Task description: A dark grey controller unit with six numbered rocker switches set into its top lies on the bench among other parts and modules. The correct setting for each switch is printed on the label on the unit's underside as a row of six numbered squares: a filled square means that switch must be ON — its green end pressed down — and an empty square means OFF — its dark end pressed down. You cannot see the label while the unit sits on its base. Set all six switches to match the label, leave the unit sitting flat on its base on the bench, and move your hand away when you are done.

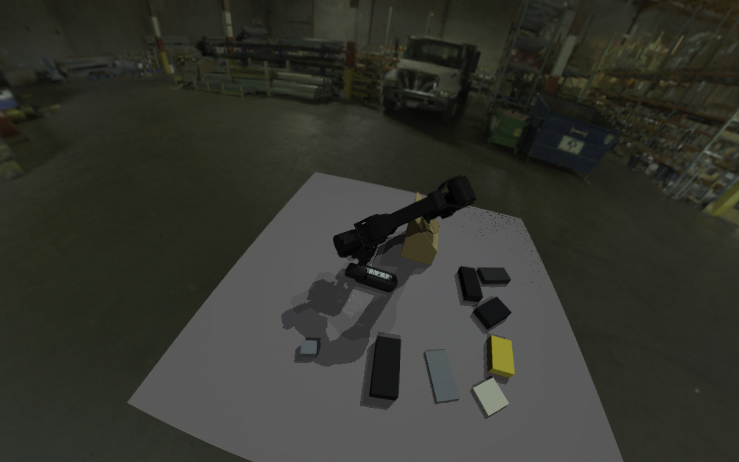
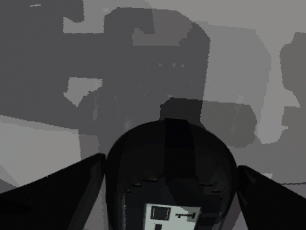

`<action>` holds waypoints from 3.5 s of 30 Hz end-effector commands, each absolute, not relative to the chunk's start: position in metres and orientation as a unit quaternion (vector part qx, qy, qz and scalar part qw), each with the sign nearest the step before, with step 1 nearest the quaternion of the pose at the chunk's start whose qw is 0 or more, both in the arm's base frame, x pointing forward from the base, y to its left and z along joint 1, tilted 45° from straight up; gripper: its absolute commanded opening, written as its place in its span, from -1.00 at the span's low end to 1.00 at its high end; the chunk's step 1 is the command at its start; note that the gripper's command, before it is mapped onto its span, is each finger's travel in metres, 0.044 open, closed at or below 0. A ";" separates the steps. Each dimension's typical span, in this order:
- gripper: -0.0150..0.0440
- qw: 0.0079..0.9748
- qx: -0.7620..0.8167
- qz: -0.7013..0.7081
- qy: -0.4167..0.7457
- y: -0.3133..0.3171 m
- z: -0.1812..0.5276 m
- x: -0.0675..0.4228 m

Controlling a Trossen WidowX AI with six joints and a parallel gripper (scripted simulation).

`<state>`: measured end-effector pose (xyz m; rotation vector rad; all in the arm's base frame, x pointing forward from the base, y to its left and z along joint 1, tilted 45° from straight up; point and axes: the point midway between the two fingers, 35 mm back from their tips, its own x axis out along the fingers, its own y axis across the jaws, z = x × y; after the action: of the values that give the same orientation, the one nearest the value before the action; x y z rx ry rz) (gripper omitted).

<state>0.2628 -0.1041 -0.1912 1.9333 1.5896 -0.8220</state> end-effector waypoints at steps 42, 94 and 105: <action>0.65 0.249 0.711 -0.300 0.584 -0.116 -0.161 0.260; 0.65 0.249 0.711 -0.300 0.585 -0.121 -0.120 0.259; 0.65 0.249 0.711 -0.300 0.585 -0.121 -0.111 0.259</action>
<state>0.2596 -0.1223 -0.1156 1.9354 1.5886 -0.8210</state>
